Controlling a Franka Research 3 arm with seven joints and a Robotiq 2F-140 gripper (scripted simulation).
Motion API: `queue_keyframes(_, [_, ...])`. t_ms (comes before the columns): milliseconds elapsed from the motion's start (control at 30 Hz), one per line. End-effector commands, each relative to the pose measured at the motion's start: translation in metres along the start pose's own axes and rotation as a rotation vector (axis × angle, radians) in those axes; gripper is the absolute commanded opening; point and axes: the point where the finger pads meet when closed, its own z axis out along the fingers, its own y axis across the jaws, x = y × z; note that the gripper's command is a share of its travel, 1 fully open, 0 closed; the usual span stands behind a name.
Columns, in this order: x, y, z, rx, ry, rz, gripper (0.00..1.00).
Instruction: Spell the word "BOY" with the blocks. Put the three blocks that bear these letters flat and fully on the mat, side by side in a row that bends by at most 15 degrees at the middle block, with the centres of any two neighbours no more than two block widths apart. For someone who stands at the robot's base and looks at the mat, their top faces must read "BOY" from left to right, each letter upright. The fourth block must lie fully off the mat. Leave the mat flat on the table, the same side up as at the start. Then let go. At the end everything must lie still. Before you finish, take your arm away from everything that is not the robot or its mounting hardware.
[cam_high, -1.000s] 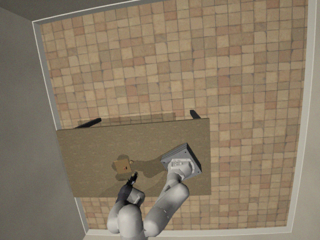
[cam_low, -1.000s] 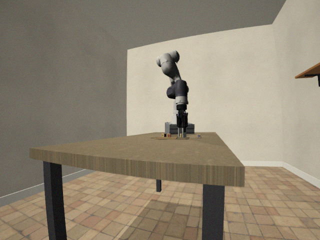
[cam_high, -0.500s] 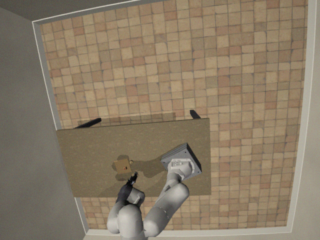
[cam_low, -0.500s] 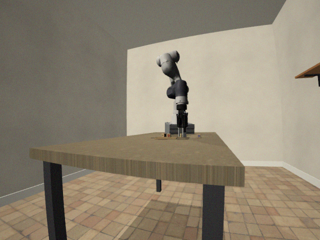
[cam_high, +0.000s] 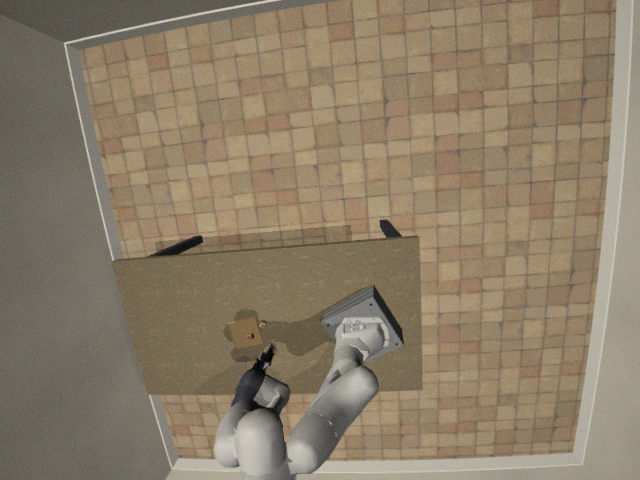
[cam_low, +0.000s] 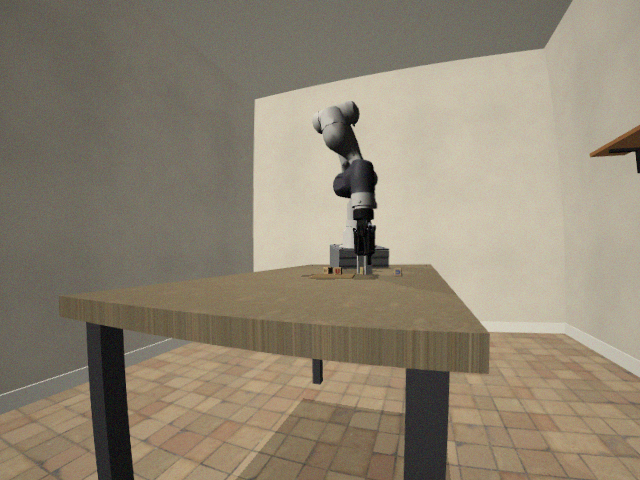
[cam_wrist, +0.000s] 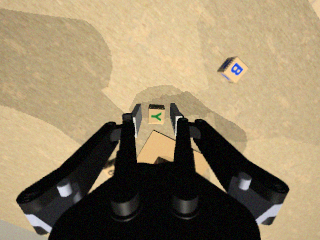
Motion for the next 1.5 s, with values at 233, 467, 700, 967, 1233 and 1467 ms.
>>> queue_keyframes(233, [-0.0003,0.0015,-0.0005,-0.003,-0.001,0.002,0.25])
queue_keyframes(467, [-0.0003,0.0015,-0.0005,-0.003,-0.001,0.002,0.25])
queue_keyframes(700, [-0.0003,0.0015,-0.0005,-0.003,-0.001,0.002,0.13])
queue_keyframes(967, [-0.0003,0.0015,-0.0005,-0.003,-0.001,0.002,0.13])
queue_keyframes(1233, [-0.0003,0.0015,-0.0005,-0.003,-0.001,0.002,0.13])
queue_keyframes(1467, [-0.0003,0.0015,-0.0005,-0.003,-0.001,0.002,0.13])
